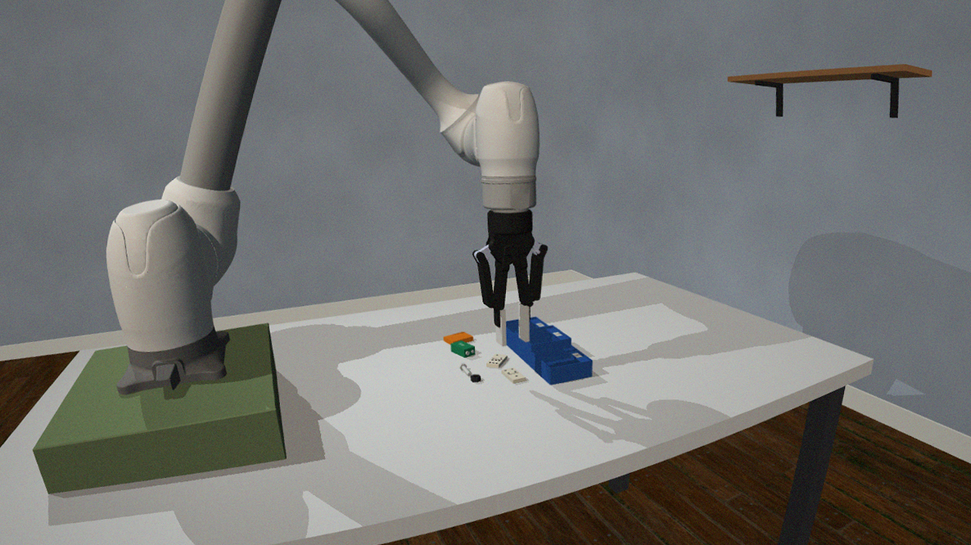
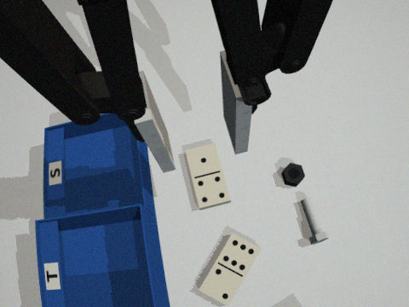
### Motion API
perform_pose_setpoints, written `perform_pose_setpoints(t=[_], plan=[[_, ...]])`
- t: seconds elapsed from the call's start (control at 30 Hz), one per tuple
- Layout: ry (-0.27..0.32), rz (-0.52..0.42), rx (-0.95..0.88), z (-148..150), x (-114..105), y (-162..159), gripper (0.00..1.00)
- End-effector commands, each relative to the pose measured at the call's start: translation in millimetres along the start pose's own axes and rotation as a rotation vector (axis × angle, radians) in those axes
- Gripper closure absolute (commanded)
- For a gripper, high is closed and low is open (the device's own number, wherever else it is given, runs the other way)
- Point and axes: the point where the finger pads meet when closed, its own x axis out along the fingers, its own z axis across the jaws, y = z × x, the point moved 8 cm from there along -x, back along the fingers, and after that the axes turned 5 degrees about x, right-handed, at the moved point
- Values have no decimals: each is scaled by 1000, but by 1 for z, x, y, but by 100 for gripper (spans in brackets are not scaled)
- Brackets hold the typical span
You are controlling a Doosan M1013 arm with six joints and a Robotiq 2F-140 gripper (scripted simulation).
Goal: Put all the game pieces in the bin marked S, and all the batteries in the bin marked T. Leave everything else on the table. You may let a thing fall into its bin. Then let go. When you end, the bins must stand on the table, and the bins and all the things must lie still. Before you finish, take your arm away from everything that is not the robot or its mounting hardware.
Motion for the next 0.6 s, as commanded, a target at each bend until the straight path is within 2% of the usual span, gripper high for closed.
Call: perform_pose_setpoints(t=[0.0,0.57], plan=[[0,0,0,0,0,0,75],[0,0,0,0,4,0,75]])
